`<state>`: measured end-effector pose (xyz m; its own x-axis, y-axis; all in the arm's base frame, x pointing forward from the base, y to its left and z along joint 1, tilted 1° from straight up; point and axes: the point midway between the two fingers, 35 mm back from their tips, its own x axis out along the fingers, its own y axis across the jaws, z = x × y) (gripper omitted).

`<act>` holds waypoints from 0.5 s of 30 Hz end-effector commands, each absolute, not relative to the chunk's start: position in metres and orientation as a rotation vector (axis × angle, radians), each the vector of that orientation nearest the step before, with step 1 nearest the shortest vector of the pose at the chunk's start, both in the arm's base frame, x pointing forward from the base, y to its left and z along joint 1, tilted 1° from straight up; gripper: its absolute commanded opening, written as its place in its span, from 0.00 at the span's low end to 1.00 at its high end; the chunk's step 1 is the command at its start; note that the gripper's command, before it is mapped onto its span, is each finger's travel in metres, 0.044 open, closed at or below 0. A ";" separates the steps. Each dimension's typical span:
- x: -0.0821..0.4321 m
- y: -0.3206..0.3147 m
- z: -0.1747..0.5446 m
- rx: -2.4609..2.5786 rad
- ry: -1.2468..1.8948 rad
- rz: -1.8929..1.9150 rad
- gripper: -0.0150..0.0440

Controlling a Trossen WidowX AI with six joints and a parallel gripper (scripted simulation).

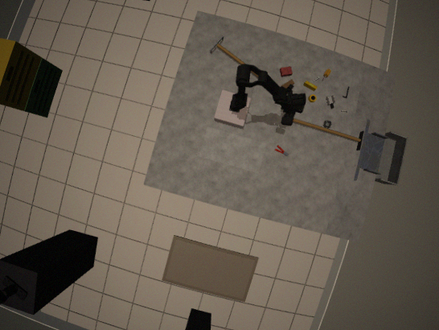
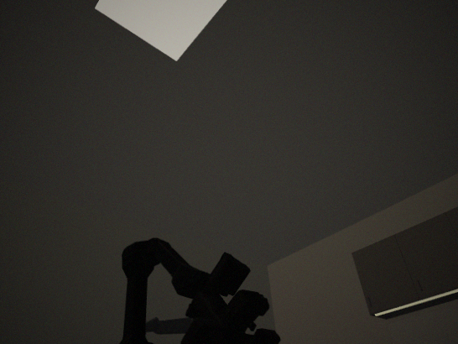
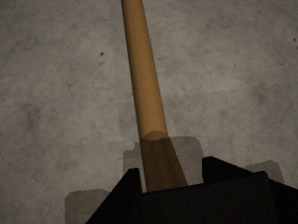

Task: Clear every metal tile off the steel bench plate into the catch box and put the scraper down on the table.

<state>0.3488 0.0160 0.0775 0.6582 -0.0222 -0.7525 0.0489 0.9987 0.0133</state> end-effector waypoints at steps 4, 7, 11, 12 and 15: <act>0.346 0.007 0.078 0.035 0.845 -0.046 0.25; 0.345 0.003 0.077 0.036 0.845 -0.047 0.25; 0.344 -0.002 0.077 0.036 0.845 -0.049 0.25; 0.343 -0.003 0.076 0.036 0.845 -0.049 0.25; 0.342 -0.007 0.076 0.037 0.844 -0.050 0.25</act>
